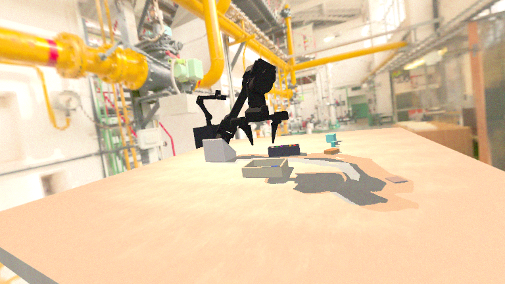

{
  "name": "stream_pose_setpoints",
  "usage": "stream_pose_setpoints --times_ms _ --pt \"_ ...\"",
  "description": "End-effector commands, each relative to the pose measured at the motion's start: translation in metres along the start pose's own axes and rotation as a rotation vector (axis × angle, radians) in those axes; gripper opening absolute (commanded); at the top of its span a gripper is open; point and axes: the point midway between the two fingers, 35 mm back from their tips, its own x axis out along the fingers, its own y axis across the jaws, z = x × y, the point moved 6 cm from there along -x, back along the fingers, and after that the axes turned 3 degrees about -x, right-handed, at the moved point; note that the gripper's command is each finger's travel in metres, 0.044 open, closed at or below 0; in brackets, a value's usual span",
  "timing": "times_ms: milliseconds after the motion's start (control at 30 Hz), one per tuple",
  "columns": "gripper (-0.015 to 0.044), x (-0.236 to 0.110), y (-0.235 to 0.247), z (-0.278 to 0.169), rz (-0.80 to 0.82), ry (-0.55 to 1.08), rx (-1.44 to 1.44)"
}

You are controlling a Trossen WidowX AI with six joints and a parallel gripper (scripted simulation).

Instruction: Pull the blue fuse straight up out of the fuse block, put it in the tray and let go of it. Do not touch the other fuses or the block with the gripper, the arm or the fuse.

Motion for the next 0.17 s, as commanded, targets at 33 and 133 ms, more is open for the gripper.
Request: stream_pose_setpoints --times_ms 33,133 --pt "0.0330 0.0001 -0.0001 0.0001 0.000 0.000 0.000" --pt "0.0330 0.0001 -0.0001 0.0001 0.000 0.000 0.000"
